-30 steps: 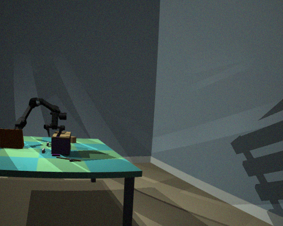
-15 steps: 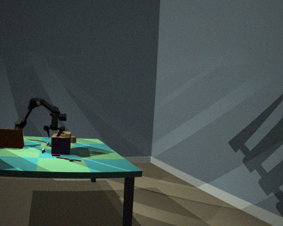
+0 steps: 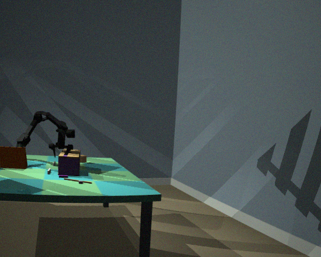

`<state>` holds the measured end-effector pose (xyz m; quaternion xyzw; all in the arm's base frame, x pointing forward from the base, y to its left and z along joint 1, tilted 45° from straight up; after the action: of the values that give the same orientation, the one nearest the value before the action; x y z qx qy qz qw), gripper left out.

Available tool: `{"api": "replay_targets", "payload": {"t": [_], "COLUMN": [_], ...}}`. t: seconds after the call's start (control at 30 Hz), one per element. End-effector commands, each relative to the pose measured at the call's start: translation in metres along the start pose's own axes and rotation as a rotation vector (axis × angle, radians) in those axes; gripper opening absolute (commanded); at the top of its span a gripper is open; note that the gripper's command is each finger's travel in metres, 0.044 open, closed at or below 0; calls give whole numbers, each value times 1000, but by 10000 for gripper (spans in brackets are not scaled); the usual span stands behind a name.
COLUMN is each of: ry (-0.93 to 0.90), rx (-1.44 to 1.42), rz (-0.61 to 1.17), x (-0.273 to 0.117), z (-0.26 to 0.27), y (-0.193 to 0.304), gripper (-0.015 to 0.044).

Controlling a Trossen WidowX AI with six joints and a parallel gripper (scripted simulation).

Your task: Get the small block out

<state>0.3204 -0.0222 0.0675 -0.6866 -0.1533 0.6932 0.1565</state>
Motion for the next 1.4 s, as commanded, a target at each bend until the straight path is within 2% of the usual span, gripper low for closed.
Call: {"api": "replay_targets", "payload": {"t": [0.0,1.17,1.37], "ry": [0,0,0], "rx": [6,6,6], "rz": [-1,0,0], "x": [-1,10,6], "z": [0,4,2], "y": [-1,29,20], "gripper": [400,400,400]}}
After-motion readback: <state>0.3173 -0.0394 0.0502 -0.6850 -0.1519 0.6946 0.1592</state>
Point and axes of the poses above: the point midway between the two fingers, 35 mm back from their tips, its own x axis out along the fingers, its own z axis across the jaws, y = z × x, the point moved 6 cm from there along -x, back along the fingers, and after that the axes turned 6 degrees about -x, right-handed, at the moved point
